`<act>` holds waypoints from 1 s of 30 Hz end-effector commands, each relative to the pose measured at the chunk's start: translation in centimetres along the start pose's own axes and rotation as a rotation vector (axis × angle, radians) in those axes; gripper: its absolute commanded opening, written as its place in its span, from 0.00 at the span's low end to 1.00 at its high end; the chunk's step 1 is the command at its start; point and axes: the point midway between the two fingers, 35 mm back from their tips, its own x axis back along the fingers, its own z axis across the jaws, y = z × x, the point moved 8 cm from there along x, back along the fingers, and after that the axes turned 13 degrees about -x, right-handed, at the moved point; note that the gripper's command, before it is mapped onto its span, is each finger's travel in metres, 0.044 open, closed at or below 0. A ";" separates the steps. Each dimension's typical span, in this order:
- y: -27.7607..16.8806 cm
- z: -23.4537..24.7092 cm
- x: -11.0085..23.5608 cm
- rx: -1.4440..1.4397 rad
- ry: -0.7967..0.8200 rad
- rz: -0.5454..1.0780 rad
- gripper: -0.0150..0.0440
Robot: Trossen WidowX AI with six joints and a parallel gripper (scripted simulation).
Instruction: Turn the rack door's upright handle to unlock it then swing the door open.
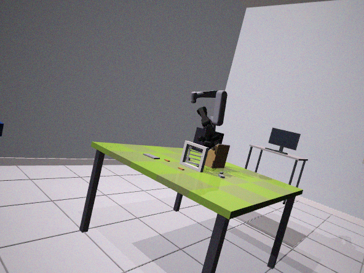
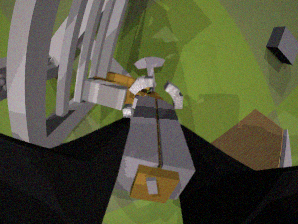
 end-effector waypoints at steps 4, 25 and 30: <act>0.8 -1.4 0.0 0.138 0.004 -0.005 0.30; 3.7 -4.5 0.0 0.462 0.001 -0.006 0.30; 4.5 -5.1 0.0 0.537 0.001 -0.007 0.30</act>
